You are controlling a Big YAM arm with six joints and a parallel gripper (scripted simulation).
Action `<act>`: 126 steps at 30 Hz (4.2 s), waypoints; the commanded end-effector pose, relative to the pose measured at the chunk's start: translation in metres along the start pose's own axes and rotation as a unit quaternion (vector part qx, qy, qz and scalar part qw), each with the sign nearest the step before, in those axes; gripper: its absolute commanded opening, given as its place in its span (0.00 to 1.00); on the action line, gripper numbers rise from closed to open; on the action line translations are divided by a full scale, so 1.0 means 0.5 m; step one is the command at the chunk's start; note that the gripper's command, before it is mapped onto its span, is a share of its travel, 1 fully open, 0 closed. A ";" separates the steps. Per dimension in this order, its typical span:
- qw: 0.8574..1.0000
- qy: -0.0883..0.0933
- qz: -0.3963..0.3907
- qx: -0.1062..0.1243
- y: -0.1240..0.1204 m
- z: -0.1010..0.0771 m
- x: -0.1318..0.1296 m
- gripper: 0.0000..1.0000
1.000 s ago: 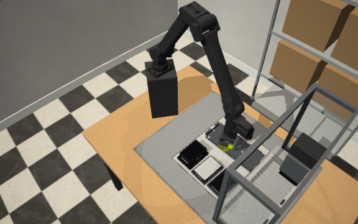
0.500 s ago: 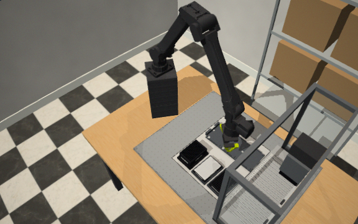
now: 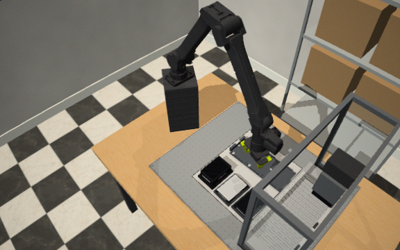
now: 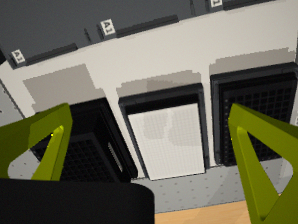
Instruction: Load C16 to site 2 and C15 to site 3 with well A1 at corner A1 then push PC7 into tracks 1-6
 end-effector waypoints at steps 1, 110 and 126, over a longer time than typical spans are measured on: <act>0.996 -0.017 -0.087 -0.003 -0.001 -0.019 -0.030 1.00; 0.992 -0.009 -0.127 -0.001 0.025 0.238 -0.010 1.00; 0.992 -0.011 -0.125 -0.002 0.033 0.237 -0.012 1.00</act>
Point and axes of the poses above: the point where the finger pads meet when closed, its own z axis out along the fingers, its own x axis across the jaws, y = z × x, the point moved 6 cm from there along -z, back along the fingers, and after that the axes turned 3 degrees about z, right-handed, at the moved point
